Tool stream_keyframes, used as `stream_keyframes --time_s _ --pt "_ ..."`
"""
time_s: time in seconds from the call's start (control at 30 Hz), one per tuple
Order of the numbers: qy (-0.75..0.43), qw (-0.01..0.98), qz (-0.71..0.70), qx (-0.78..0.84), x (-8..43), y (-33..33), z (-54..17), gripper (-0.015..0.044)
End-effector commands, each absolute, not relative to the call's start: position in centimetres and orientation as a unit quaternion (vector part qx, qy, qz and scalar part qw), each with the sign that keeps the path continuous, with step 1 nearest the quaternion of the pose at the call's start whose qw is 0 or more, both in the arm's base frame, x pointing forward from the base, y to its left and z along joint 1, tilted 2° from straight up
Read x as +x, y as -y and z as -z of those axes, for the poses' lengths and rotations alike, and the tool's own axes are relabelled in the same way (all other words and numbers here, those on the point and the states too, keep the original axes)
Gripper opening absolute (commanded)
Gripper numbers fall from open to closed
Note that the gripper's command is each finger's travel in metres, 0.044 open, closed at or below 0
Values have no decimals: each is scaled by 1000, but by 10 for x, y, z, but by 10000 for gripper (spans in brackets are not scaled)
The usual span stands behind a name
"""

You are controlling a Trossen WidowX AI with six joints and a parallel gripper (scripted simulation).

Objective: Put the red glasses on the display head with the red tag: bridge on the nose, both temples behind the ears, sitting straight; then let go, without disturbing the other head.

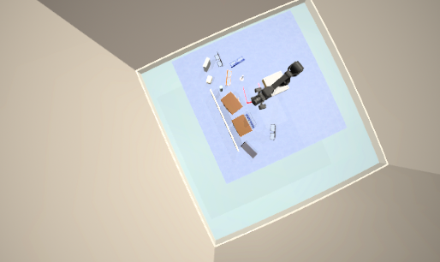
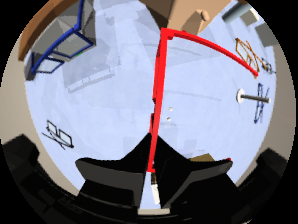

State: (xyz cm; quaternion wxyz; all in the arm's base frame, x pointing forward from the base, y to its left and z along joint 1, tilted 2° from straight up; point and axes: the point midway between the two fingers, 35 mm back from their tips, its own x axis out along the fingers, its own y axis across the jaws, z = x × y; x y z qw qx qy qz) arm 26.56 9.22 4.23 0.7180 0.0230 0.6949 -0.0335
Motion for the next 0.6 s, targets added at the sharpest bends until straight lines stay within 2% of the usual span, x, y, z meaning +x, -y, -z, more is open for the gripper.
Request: stream_keyframes --time_s 0.0,0.57 --pt "-699 714 36 20 264 -91 -35 0" --pt "-699 714 36 20 263 -90 -19 0"
